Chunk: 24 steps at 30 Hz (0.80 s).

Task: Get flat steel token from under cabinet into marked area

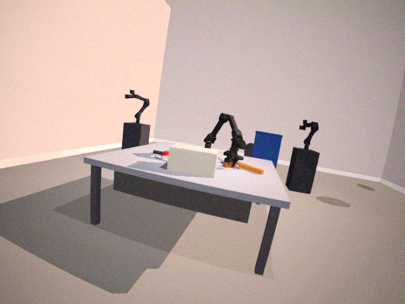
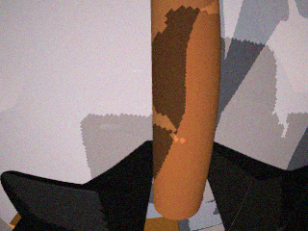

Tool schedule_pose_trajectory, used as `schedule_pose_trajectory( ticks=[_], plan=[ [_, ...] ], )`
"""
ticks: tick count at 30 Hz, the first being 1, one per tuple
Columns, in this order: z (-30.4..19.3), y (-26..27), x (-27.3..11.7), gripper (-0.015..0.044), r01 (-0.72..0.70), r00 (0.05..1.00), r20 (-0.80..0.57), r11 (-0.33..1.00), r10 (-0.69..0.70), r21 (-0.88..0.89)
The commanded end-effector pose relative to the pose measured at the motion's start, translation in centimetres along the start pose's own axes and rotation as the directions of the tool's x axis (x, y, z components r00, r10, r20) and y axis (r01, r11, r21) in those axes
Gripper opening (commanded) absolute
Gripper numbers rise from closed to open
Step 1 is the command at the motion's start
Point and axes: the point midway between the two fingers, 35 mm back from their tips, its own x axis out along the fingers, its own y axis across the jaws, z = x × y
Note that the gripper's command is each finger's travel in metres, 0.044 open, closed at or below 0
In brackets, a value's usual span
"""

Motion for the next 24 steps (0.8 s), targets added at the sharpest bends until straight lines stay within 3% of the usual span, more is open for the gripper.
schedule_pose_trajectory(
  ticks=[1,2,24],
  plan=[
    [0.0,0.1,0.0,0.0026,-0.002,1.000,0.000,1.000,0.002,-0.001],
    [0.0,0.1,0.0,0.0000,-0.002,1.000,0.000,1.000,0.002,-0.001],
    [3.5,0.1,-0.1,0.0000,0.002,1.000,0.006,1.000,-0.002,-0.007]
  ],
)
